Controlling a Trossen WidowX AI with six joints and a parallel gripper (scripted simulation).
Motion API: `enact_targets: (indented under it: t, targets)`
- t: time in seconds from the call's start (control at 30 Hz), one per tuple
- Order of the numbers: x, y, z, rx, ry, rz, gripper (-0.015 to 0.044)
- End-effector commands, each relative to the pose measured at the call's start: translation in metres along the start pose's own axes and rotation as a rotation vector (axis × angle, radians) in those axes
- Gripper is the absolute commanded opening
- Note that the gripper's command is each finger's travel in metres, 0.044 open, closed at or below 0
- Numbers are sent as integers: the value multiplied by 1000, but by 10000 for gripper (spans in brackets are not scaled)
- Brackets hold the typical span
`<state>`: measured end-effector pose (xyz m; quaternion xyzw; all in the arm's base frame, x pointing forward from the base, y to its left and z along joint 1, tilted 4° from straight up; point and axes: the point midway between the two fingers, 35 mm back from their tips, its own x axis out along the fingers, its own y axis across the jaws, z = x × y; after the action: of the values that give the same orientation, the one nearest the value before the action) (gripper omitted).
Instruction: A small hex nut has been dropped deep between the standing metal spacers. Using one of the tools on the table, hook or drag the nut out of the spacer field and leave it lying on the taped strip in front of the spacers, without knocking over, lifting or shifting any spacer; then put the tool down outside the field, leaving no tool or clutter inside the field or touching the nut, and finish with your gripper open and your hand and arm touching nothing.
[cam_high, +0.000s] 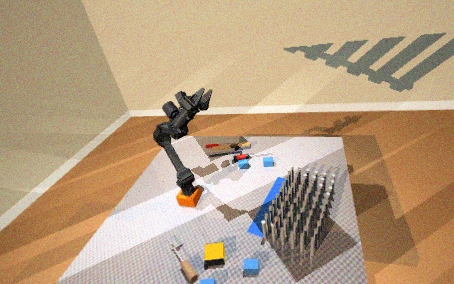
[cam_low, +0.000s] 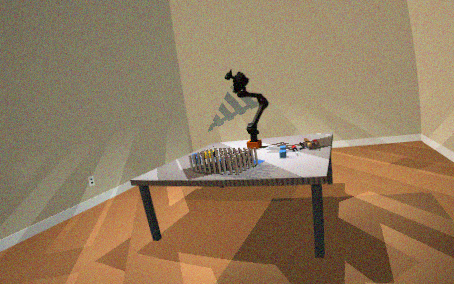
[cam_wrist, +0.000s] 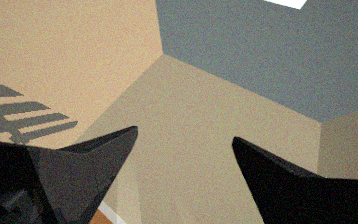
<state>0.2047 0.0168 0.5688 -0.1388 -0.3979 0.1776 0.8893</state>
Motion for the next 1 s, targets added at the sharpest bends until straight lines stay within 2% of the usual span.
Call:
enact_targets:
  t: [0.0, 0.43, 0.73, 0.97]
  targets:
    - [-1, -11, -74, 114, 113, -91, 440]
    - [-33, 35, -255, 290, 512, -202, 440]
    - [-102, 102, -361, 302, 890, -220, 440]
    - [-174, 157, -412, 237, 1184, -170, 440]
